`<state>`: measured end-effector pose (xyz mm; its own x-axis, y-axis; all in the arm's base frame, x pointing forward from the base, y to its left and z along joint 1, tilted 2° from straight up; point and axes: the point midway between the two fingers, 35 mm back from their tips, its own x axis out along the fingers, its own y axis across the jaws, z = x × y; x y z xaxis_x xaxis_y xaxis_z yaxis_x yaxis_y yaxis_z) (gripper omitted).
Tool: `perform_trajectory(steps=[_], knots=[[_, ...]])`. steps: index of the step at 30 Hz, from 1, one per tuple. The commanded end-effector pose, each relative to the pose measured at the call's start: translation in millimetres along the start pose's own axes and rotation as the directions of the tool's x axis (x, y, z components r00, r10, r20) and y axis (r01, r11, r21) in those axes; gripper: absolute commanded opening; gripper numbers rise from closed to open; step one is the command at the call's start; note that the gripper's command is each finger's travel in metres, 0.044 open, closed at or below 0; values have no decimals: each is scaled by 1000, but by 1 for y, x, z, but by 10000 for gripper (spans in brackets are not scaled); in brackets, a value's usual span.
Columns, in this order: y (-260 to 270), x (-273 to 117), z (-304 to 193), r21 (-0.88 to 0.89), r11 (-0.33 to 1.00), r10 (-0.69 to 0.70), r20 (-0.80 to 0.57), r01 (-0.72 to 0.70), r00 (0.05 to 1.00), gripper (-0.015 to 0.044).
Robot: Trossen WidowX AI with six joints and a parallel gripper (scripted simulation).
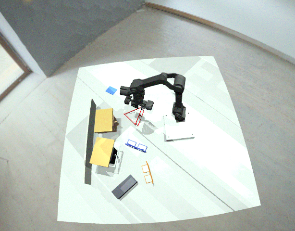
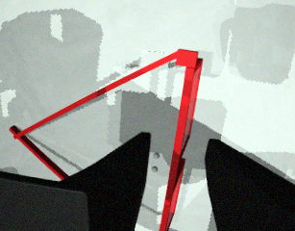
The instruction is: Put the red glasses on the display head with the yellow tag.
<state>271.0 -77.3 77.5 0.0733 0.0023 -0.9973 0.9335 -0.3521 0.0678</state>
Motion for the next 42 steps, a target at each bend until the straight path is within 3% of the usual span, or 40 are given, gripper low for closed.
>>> perform_trajectory(steps=[1, 26, 42], knots=[[-2, 9, 1, 4, 1000, -8, 6, 8, 1000, 120], [-7, 49, 1, 4, 1000, -8, 6, 8, 1000, 120], [-2, 50, 1, 4, 1000, -8, 6, 8, 1000, 120]])
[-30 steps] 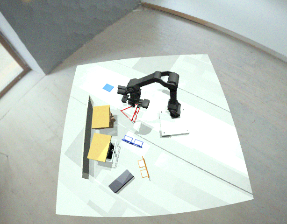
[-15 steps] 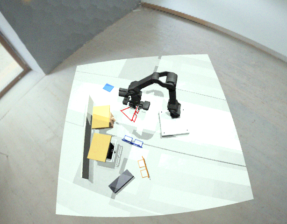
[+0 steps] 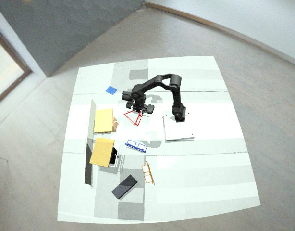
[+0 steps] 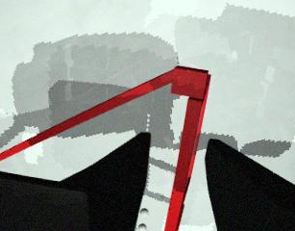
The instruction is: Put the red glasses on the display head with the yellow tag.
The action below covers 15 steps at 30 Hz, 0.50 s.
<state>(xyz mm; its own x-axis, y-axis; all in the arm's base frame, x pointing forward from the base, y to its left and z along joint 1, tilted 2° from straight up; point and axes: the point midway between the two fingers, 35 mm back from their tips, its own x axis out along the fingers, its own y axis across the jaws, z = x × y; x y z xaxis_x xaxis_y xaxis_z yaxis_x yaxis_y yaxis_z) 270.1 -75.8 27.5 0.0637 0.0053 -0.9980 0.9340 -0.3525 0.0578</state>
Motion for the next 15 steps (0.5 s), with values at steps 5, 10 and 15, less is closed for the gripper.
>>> perform_trajectory(steps=[5, 10, 15], knots=[[0, 0, 0, 0, 1000, 0, 0, 0, 1000, 87], [0, 0, 0, 0, 1000, 0, 0, 0, 1000, 53], [0, 0, 0, 0, 1000, 0, 0, 0, 1000, 20]])
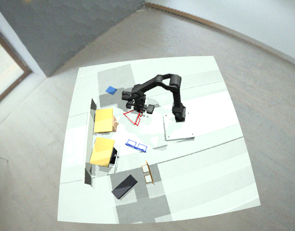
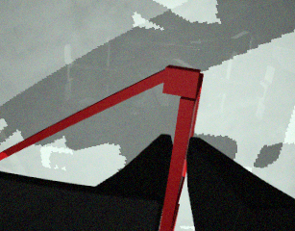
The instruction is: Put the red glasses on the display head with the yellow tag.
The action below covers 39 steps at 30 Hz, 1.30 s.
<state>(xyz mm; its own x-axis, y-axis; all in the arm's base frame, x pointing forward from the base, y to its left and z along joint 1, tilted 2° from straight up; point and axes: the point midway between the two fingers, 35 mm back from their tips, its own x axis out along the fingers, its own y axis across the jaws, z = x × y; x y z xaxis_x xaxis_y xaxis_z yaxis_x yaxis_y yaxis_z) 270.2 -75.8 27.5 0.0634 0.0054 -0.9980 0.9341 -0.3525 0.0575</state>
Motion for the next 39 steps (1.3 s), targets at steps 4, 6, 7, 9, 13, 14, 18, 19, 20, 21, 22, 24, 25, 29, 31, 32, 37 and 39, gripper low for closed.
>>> perform_trajectory(steps=[4, 6, 7, 9, 13, 14, 18, 19, 20, 21, 22, 24, 25, 29, 31, 32, 37, 39], knots=[[0, 0, 0, 0, 1000, 0, 0, 0, 1000, 0], [0, 0, 0, 0, 1000, 0, 0, 0, 1000, 0], [0, 0, 0, 0, 1000, 0, 0, 0, 1000, 0], [0, -1, 0, 0, 1000, 0, 0, 0, 1000, 0], [2, -14, 0, 0, 1000, 1, 1, -1, 1000, 0], [3, -19, 0, 1, 1000, 1, 1, -1, 1000, 0], [5, -44, 0, 1, 1000, 2, 2, -2, 1000, 0], [5, -50, 0, 2, 1000, 2, 3, -2, 1000, 0], [5, -55, 0, 2, 1000, 2, 3, -2, 1000, 0], [5, -61, 0, 2, 1000, 2, 3, -2, 1000, 0], [6, -67, 0, 2, 1000, 2, 4, -2, 1000, 0], [6, -77, 0, 3, 1000, 2, 4, -2, 1000, 0], [6, -82, 0, 3, 1000, 3, 4, -3, 1000, 0], [5, -101, 0, 3, 1000, 3, 5, -3, 1000, 0], [5, -104, 0, 3, 1000, 3, 6, -3, 1000, 0], [5, -105, 0, 3, 1000, 3, 6, -3, 1000, 0], [10, -105, 7, 3, 1000, 3, 6, -3, 1000, 0], [15, -106, 15, 3, 1000, 3, 7, -3, 1000, 0]])
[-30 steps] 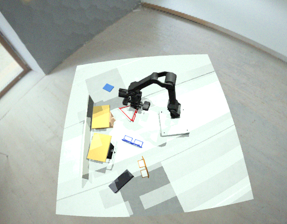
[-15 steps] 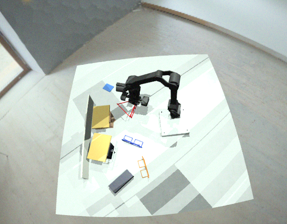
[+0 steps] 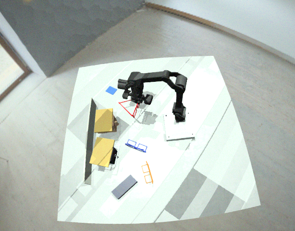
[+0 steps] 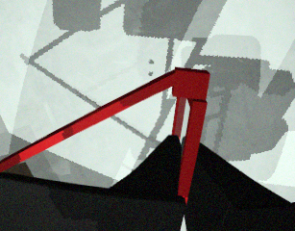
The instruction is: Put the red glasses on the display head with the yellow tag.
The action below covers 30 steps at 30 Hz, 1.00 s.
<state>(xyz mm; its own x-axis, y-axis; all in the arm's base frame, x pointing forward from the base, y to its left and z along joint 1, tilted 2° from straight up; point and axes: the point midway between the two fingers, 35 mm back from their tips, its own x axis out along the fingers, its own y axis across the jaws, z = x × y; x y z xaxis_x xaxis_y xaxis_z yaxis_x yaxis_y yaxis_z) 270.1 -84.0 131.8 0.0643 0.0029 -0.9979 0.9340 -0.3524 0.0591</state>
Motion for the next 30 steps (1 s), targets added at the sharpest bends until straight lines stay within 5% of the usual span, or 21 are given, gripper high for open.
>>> perform_trajectory(steps=[1, 30], knots=[[9, -2, 16, 3, 1000, 2, 6, -2, 1000, 0], [42, -3, 161, 3, 1000, 4, 18, -4, 1000, 0]])
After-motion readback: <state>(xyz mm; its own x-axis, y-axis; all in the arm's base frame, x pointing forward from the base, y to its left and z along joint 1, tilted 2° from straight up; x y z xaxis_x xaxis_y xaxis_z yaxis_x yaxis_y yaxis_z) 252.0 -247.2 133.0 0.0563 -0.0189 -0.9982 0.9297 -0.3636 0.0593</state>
